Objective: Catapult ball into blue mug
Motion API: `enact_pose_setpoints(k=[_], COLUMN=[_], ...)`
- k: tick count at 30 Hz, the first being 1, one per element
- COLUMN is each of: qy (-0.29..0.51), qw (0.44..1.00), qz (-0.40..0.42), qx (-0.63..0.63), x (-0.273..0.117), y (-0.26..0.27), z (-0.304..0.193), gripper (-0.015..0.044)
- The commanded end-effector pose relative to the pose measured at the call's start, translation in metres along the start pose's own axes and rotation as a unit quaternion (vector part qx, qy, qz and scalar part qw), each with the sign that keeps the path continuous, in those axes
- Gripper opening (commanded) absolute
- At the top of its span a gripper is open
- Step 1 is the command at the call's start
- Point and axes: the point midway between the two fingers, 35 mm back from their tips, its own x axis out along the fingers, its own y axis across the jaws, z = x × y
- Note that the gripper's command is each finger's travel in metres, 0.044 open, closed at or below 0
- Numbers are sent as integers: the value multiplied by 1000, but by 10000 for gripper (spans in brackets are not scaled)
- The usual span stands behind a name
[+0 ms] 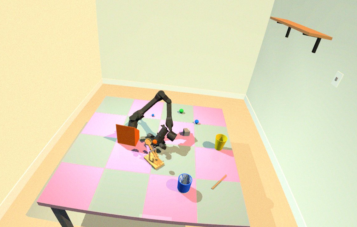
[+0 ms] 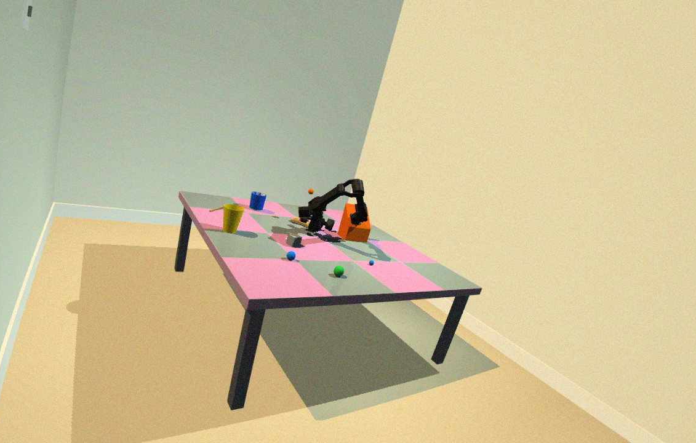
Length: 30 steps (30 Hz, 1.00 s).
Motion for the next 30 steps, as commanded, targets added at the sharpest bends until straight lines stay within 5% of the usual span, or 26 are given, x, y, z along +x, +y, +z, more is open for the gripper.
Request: enact_pose_setpoints(k=[1, 9, 25, 30], qy=[-3, -1, -119, -156], qw=[1000, 1000, 967, 943], qz=[-4, -7, -40, -47], qx=[4, 1, 220, 290], x=[-20, -129, -134, -140], y=[-6, 1, -94, -123], z=[-4, -45, -47, -60], gripper=[0, 0, 420, 440])
